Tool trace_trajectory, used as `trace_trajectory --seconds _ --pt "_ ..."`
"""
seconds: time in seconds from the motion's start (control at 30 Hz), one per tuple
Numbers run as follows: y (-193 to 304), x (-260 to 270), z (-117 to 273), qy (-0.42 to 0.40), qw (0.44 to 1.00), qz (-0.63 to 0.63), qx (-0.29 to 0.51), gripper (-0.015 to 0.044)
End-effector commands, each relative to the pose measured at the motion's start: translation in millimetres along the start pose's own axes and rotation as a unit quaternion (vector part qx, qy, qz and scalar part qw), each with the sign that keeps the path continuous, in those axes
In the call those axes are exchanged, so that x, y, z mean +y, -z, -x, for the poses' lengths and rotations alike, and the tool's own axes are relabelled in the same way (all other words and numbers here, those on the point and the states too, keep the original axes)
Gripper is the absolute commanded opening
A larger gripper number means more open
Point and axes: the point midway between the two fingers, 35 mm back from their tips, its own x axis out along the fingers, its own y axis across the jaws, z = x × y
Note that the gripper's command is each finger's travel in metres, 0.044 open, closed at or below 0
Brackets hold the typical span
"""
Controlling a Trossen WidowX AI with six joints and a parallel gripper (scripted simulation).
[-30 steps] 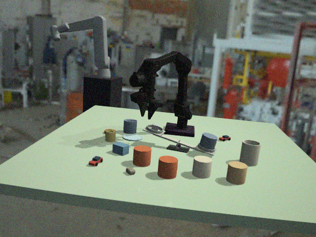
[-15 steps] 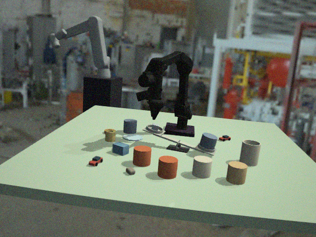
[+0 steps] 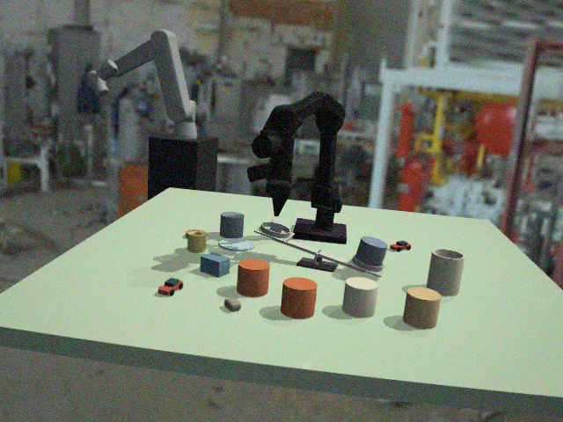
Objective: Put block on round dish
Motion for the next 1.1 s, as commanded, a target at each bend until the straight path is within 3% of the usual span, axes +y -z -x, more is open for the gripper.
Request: trace_trajectory --seconds 0.0,0.83,0.97,1.07 --pt "2 -1 -7 0.003 1.000 -0.002 0.005 0.0260" --pt "2 -2 -43 0.003 1.000 -0.002 0.005 0.0260" --pt "2 -2 -43 0.003 1.000 -0.002 0.005 0.0155" --pt "2 -2 -43 0.003 1.000 -0.002 0.005 0.0135"
